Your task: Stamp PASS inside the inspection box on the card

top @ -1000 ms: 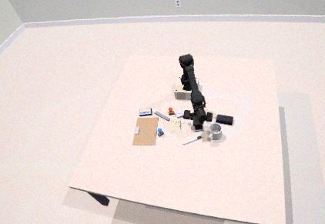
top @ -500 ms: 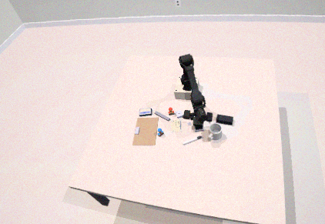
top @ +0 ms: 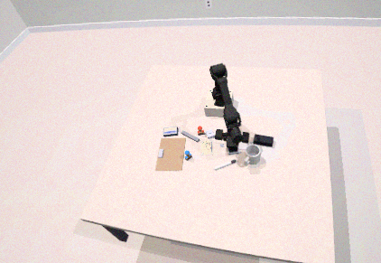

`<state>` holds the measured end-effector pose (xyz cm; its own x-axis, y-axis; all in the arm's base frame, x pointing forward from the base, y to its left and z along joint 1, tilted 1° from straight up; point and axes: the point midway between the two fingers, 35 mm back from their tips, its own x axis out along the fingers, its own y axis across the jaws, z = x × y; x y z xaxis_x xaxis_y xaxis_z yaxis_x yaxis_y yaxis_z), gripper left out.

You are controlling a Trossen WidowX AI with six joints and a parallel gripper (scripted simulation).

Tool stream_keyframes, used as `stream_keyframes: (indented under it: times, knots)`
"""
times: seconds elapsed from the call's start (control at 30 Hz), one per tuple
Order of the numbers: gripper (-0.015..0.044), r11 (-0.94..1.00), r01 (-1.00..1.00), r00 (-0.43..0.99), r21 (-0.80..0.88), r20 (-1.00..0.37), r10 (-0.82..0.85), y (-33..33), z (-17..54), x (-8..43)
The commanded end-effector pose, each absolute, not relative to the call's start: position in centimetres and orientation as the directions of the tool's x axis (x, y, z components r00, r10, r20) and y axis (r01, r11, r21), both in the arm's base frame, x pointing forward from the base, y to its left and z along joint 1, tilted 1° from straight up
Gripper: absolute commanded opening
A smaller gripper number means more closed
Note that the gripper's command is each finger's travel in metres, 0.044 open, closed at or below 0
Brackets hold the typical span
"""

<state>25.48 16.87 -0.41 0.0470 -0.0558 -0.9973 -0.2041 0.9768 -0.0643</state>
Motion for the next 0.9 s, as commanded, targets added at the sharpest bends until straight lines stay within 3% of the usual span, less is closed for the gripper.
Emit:
stream_keyframes:
  times: [0.0,0.87]
  knots:
    - [0.0,0.977,-0.203,0.05,-0.066,-0.997,-0.057,16.88,-0.58,25.57]
    - [0.0,0.977,-0.203,0.05,-0.066,-0.997,-0.057,16.88,0.17,25.55]
